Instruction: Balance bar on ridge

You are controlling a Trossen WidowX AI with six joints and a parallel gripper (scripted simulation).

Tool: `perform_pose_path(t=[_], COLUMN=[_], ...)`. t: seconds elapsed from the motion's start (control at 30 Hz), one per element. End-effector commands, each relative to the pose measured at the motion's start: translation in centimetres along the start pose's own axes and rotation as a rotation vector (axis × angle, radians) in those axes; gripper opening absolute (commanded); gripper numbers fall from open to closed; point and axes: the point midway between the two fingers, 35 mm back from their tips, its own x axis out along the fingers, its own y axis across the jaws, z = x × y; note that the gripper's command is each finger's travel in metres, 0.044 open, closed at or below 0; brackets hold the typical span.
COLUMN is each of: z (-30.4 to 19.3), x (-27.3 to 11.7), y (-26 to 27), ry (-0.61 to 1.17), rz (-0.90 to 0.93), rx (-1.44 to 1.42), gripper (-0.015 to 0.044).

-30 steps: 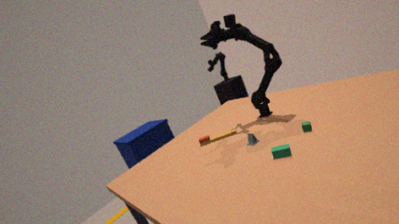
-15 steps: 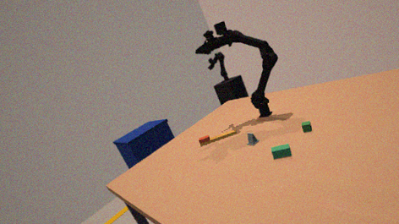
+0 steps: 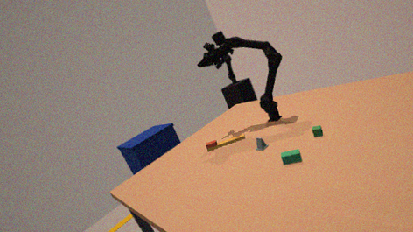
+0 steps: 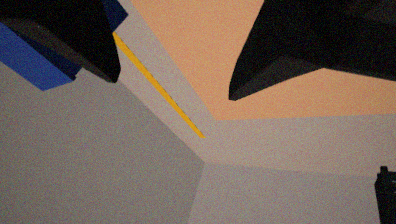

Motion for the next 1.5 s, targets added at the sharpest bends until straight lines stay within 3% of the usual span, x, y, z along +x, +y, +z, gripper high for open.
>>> perform_pose_path(t=[0.0, 0.7, 1.47], z=[-1.4, -8.8, -17.1], x=[1.6, 8.4, 12.5], y=[-0.1, 3.1, 9.6], ry=[0.052, 0.288, 0.415], rz=[0.025, 0.274, 0.75], rx=[-0.069, -0.565, -1.195], gripper=[0.0315, 0.0315, 0.0315])
